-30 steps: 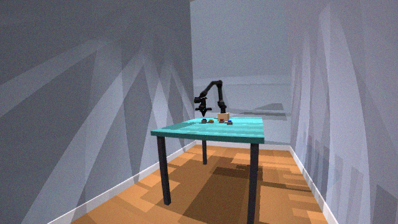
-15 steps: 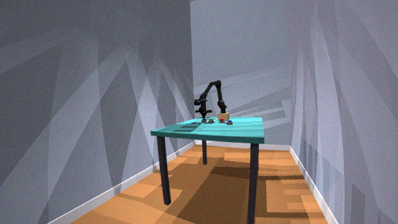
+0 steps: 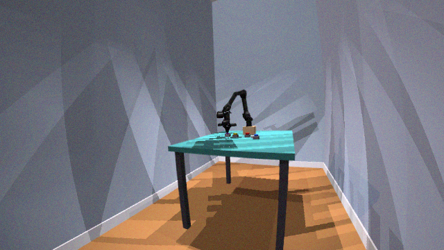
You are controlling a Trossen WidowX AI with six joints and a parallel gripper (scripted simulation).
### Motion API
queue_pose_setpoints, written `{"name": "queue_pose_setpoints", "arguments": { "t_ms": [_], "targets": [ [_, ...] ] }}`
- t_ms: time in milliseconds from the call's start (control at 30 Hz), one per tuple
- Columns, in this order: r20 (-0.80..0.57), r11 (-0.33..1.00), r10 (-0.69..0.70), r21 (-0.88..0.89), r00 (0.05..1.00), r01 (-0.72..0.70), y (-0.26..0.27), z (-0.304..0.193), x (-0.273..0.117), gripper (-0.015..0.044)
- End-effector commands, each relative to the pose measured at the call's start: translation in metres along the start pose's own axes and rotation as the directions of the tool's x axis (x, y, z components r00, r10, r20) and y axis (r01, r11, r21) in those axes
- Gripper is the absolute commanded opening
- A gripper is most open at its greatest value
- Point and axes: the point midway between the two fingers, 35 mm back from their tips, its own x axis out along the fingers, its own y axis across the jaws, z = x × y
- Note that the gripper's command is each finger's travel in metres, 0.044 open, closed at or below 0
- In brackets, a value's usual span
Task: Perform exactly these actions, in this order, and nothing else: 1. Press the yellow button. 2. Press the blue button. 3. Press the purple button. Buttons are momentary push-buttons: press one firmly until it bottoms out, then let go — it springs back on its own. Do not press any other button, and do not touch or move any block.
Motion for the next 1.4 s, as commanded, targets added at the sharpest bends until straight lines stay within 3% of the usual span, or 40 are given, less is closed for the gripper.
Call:
{"name": "queue_pose_setpoints", "arguments": {
  "t_ms": [0,300,433,633,1100,1367],
  "targets": [
    [-0.005,1.0,0.013,-0.004,1.0,-0.013,0.003,-0.002,0.003,0.002],
    [-0.005,1.0,0.013,-0.004,1.0,-0.013,0.003,-0.002,0.003,0.002],
    [-0.004,1.0,0.012,-0.003,1.0,-0.012,0.002,-0.001,-0.029,0.002],
    [-0.005,1.0,0.013,-0.004,1.0,-0.013,0.002,-0.001,-0.031,0.002],
    [0.034,0.999,0.01,-0.048,0.999,-0.009,0.113,0.093,-0.057,0.0387],
    [0.027,0.999,0.032,-0.032,0.999,-0.031,0.204,0.116,-0.073,0.04]
  ]
}}
